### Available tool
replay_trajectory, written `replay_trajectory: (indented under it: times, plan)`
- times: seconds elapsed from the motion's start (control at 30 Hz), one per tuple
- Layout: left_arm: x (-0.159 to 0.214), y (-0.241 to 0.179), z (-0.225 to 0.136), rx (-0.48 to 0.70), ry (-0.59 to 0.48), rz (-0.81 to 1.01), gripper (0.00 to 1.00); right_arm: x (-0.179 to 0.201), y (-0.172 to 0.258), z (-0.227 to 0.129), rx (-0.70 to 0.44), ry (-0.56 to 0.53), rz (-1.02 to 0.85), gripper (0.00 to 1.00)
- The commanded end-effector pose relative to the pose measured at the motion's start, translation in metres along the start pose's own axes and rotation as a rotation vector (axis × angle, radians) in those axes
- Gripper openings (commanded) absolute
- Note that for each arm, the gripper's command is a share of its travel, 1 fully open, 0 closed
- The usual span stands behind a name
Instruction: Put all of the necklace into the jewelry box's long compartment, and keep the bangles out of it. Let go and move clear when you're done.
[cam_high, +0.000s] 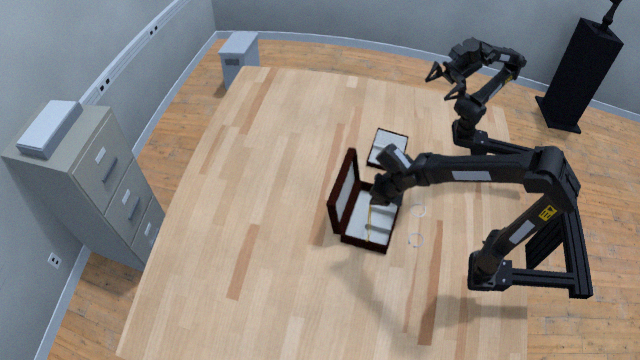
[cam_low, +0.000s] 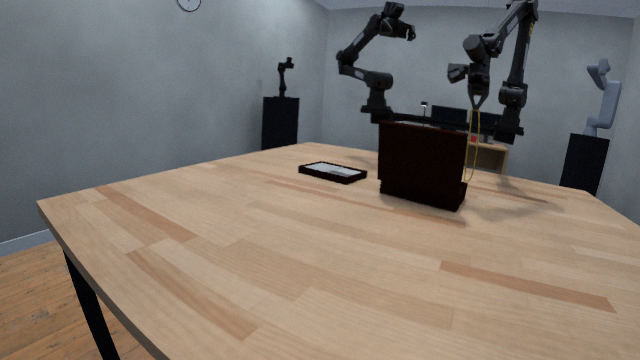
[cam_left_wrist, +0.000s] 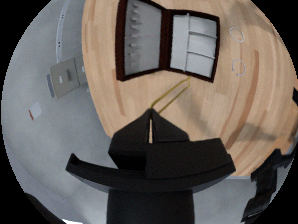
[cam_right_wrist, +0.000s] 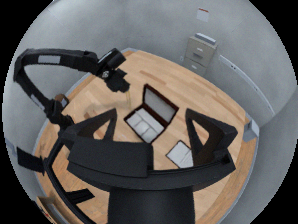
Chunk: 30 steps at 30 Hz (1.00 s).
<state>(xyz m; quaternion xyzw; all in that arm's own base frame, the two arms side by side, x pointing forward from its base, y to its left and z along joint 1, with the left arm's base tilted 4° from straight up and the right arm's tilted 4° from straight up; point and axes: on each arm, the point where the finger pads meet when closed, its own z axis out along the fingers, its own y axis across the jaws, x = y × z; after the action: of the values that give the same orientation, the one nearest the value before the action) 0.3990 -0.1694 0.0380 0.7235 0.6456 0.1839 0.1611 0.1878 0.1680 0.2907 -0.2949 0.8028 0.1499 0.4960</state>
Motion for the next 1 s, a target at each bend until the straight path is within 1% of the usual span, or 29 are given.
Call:
replay_trajectory:
  times: [0.0, 0.23, 0.3, 0.33, 0.47, 0.63, 0.8, 0.9, 0.97]
  plan:
    - [-0.027, 0.008, 0.001, -0.064, -0.023, -0.018, 0.0, -0.005, -0.004, 0.001, 0.012, -0.021, 0.003, 1.0]
    - [-0.062, 0.02, 0.0, -0.162, -0.033, -0.008, 0.0, 0.004, -0.005, 0.006, 0.014, -0.027, 0.003, 1.0]
    - [-0.062, 0.02, 0.0, -0.162, -0.033, -0.008, 0.0, 0.004, -0.005, 0.006, 0.014, -0.027, 0.003, 1.0]
    - [-0.069, 0.03, -0.005, -0.191, -0.042, -0.014, 0.0, 0.002, -0.005, 0.005, 0.013, -0.033, 0.004, 1.0]
    - [-0.086, 0.032, -0.002, -0.23, -0.043, -0.006, 0.0, 0.013, -0.005, 0.011, 0.015, -0.023, 0.003, 1.0]
    - [-0.106, 0.038, -0.002, -0.284, -0.048, -0.003, 0.0, 0.018, -0.005, 0.014, 0.017, -0.026, 0.004, 1.0]
    - [-0.122, 0.04, -0.001, -0.325, -0.049, 0.003, 0.0, 0.025, -0.006, 0.018, 0.019, -0.027, 0.005, 1.0]
    - [-0.122, 0.044, -0.003, -0.337, -0.048, -0.002, 0.0, 0.023, -0.006, 0.018, 0.018, -0.029, 0.005, 1.0]
    - [-0.13, 0.041, -0.001, -0.347, -0.05, 0.007, 0.0, 0.029, -0.006, 0.021, 0.02, -0.026, 0.005, 1.0]
